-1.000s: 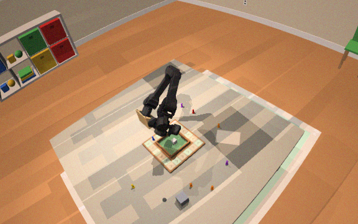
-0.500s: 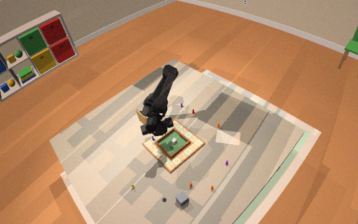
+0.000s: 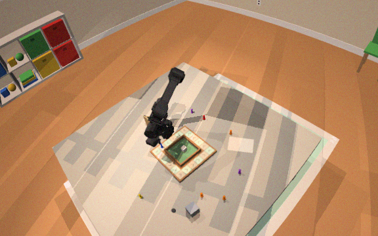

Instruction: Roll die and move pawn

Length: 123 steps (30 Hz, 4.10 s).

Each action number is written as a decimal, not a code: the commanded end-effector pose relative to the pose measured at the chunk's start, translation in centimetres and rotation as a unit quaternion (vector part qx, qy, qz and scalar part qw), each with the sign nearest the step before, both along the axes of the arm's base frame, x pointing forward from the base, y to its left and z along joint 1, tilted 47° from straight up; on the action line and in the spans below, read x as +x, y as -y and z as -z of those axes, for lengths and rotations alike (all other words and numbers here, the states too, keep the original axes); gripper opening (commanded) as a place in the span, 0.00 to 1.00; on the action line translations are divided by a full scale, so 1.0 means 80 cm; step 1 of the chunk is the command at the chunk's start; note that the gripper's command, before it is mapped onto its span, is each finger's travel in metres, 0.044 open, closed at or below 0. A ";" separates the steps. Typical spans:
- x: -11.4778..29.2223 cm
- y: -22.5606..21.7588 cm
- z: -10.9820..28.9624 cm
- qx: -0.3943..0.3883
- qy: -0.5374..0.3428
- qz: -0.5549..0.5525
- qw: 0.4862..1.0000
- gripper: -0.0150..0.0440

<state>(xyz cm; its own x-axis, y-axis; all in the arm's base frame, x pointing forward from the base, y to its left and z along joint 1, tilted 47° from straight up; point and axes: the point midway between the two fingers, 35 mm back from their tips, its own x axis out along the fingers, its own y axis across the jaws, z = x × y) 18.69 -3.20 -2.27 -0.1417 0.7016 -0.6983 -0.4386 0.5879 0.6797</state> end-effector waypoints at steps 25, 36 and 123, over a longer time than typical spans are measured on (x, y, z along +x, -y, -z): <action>-0.027 -0.018 0.032 0.031 0.125 -0.119 0.985 0.59; -0.030 -0.034 0.047 0.031 0.125 -0.119 0.985 0.59; 0.189 0.037 0.016 0.019 0.129 -0.117 0.985 0.25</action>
